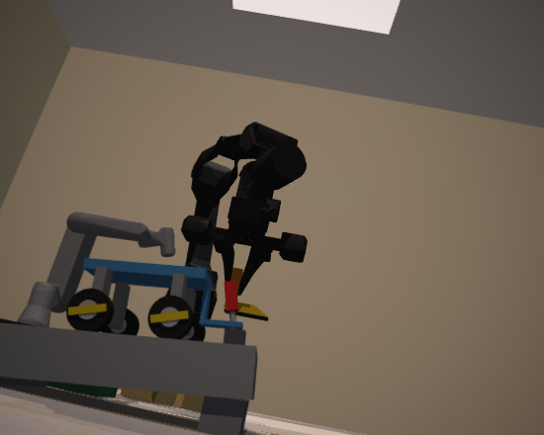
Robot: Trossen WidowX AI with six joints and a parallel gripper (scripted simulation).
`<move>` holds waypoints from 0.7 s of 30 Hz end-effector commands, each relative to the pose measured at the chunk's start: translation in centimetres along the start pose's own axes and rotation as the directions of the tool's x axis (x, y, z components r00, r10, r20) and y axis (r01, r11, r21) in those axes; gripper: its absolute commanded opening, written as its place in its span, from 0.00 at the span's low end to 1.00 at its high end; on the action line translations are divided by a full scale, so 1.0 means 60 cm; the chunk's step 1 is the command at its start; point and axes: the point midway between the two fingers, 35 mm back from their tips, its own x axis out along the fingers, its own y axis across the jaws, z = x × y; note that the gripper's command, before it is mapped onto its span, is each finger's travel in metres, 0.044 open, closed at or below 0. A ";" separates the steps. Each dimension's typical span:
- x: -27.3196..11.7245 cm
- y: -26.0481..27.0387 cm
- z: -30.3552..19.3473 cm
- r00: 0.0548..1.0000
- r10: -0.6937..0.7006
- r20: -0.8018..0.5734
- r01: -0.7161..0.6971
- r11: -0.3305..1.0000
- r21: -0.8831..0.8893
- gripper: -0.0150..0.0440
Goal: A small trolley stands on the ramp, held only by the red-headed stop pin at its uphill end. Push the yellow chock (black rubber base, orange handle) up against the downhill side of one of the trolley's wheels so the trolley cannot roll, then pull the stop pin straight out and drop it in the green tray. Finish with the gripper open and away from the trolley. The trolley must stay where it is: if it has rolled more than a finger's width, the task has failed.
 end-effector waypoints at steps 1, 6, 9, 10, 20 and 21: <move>0.003 -0.026 0.004 1.000 -0.007 -0.003 0.007 1.000 -0.006 0.25; 0.004 -0.057 0.015 1.000 -0.009 -0.002 0.009 1.000 -0.006 0.25; 0.004 -0.075 0.020 1.000 -0.010 -0.002 0.010 1.000 -0.006 0.25; 0.005 -0.082 0.022 1.000 -0.010 -0.002 0.010 1.000 -0.006 0.25; 0.007 -0.145 0.037 1.000 -0.014 -0.001 0.014 1.000 -0.006 0.25; 0.008 -0.152 0.039 1.000 -0.015 0.000 0.015 1.000 -0.006 0.25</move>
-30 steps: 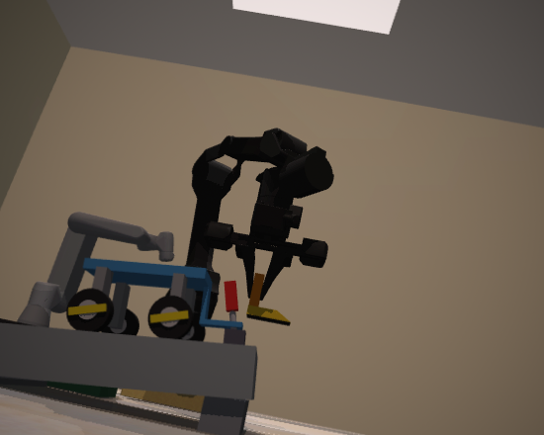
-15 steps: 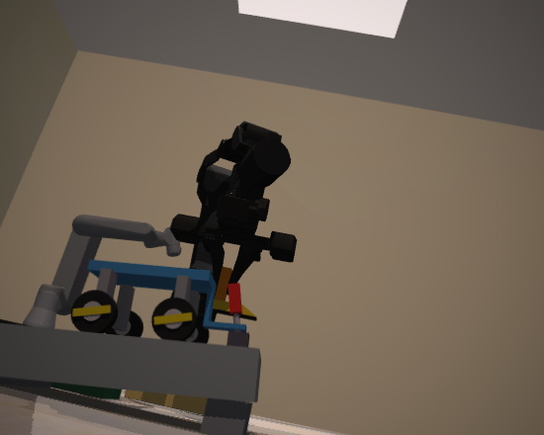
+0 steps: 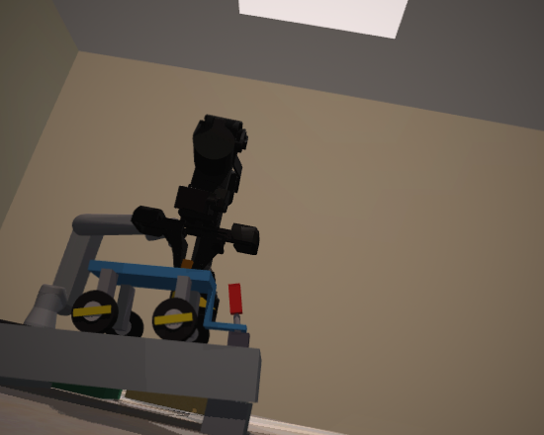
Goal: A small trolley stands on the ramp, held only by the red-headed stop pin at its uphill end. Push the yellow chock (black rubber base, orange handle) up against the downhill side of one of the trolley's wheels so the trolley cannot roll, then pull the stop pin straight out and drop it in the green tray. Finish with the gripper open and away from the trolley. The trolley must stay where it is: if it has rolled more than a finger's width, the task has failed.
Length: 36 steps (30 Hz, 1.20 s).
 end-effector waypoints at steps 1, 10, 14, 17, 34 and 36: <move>0.003 -0.025 0.005 1.000 -0.005 0.000 0.005 1.000 -0.006 0.25; 0.007 -0.083 0.015 1.000 -0.008 0.001 0.008 1.000 -0.005 0.25; 0.010 -0.108 0.019 1.000 -0.010 0.001 0.010 1.000 -0.005 0.25; 0.011 -0.127 0.022 1.000 -0.011 0.001 0.011 1.000 -0.005 0.25; 0.019 -0.238 0.046 1.000 -0.018 0.002 0.019 1.000 -0.005 0.25; 0.019 -0.248 0.049 1.000 -0.019 0.003 0.019 1.000 -0.005 0.25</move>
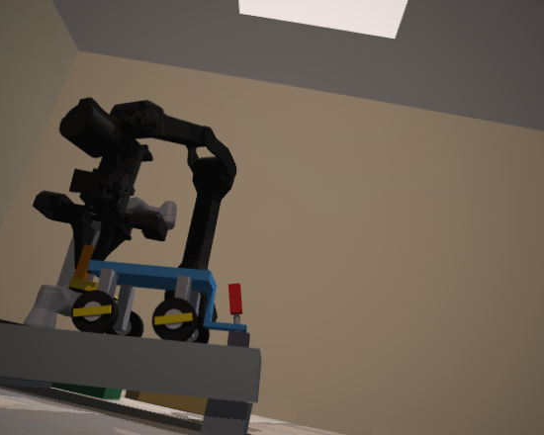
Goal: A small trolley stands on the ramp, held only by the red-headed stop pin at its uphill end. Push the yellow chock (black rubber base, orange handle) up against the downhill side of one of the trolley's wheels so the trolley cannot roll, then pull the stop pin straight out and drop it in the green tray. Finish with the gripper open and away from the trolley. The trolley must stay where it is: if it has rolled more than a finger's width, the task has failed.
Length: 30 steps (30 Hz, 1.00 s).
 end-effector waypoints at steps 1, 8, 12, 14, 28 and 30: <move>0.000 -0.018 0.008 1.000 0.000 0.003 0.000 1.000 -0.006 0.25; 0.000 -0.026 0.008 0.995 0.104 0.003 -0.104 0.995 -0.007 0.25; 0.002 -0.027 0.013 0.995 0.104 0.003 -0.104 0.995 -0.007 0.25; 0.004 -0.028 0.022 0.995 0.104 0.003 -0.104 0.995 -0.007 0.25; 0.017 -0.029 0.057 0.995 0.104 0.005 -0.104 0.995 -0.007 0.25; 0.028 -0.028 0.056 0.995 0.104 0.005 -0.104 0.995 -0.007 0.25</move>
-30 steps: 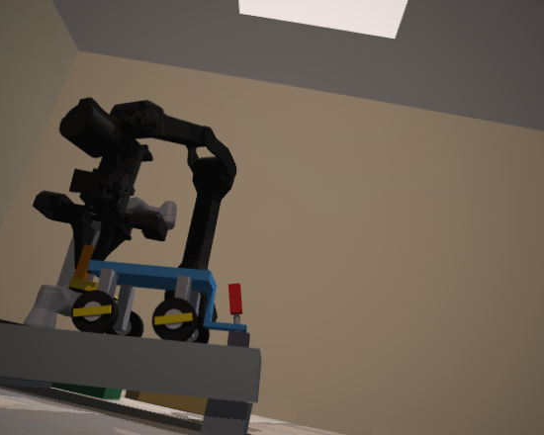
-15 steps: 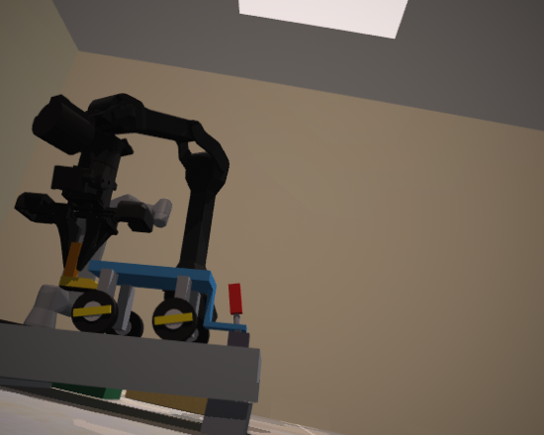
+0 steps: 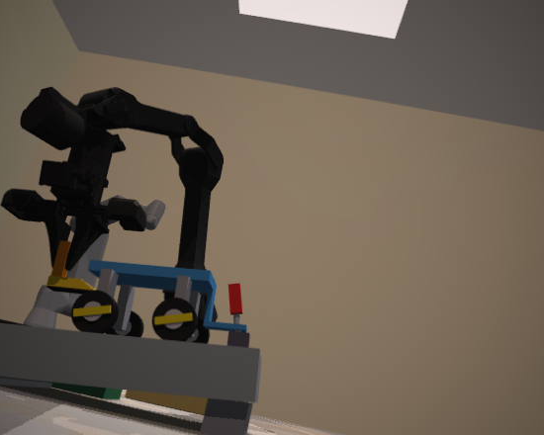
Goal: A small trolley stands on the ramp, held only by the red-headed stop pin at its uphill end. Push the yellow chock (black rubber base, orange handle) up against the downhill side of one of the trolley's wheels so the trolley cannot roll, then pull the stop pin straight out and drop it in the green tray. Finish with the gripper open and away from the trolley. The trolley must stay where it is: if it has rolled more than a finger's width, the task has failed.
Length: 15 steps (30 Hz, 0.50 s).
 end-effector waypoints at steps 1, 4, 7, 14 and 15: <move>0.019 0.001 -0.001 1.000 0.006 -0.005 -0.006 1.000 0.006 0.25; 0.029 -0.001 0.002 1.000 0.006 -0.005 -0.006 1.000 0.006 0.25; 0.040 -0.001 0.003 1.000 0.006 -0.005 -0.006 1.000 0.006 0.25; 0.067 -0.001 0.004 1.000 0.006 -0.005 -0.006 1.000 0.006 0.25; 0.070 -0.001 0.004 1.000 0.006 -0.005 -0.006 1.000 0.006 0.25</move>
